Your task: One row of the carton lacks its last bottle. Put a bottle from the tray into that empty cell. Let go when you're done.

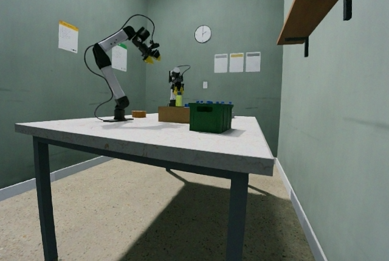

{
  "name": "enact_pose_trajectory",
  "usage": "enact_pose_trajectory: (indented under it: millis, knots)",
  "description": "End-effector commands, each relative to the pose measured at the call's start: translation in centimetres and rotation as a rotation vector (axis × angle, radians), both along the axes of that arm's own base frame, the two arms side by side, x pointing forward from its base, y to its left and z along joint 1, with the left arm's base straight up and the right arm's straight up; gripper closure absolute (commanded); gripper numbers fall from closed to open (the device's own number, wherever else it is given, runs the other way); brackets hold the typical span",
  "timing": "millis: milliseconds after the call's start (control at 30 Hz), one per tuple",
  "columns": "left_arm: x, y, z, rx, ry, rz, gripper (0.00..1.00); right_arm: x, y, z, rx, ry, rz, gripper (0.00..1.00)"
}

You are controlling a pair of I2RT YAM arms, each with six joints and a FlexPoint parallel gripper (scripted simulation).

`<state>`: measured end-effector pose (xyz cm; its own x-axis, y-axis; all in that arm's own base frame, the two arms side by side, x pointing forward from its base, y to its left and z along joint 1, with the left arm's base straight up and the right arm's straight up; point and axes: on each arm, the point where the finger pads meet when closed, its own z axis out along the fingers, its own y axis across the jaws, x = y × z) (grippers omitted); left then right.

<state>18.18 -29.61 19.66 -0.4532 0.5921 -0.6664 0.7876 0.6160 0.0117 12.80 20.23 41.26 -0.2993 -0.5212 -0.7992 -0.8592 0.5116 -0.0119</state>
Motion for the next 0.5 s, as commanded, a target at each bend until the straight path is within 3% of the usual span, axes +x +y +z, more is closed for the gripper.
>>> enact_pose_trajectory:
  millis: [0, 467]
  knots:
    - [1.24, -1.39, 2.74, -0.073, -0.045, -0.014, 0.84, 0.57, -0.12, 0.76, 0.031, -0.018, -0.032, 0.00]
    - [1.63, -1.10, 2.58, -0.065, -0.047, 0.007, 0.84, 0.26, -0.12, 0.59, 0.022, -0.013, -0.016, 0.00]
